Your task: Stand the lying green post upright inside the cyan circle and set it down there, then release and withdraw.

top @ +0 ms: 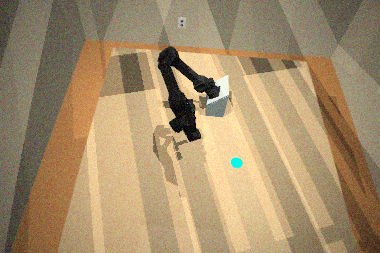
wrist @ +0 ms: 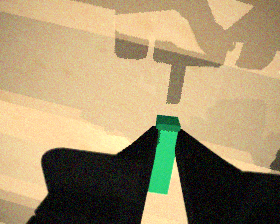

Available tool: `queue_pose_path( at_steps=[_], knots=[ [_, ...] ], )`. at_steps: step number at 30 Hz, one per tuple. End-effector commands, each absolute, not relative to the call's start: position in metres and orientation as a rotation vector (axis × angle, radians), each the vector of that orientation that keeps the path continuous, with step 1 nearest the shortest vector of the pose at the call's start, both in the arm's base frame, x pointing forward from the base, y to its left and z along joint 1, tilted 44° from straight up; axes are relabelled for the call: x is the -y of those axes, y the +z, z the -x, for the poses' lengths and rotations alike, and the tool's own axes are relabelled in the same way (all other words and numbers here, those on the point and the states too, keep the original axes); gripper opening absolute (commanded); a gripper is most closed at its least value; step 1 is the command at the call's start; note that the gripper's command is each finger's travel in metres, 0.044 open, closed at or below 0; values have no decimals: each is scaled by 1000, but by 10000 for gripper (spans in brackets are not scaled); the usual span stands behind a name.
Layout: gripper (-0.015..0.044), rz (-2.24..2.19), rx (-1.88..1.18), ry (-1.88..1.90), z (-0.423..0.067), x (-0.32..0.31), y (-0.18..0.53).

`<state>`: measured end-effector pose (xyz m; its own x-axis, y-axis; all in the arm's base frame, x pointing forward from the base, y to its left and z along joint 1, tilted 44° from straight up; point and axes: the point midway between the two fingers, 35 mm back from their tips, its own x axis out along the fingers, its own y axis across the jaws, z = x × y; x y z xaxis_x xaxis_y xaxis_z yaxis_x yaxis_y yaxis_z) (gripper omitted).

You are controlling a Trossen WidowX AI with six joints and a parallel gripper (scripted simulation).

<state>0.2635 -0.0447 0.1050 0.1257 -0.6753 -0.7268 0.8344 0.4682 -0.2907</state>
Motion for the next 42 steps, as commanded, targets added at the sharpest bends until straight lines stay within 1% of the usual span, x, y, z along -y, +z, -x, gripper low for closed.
queue_pose_path(
  at_steps=[1, 42],
  knots=[
    [23, -208, -920, -1114, -262, 41, 112],
    [23, 559, -1359, -537, -313, -49, 62]
  ],
)
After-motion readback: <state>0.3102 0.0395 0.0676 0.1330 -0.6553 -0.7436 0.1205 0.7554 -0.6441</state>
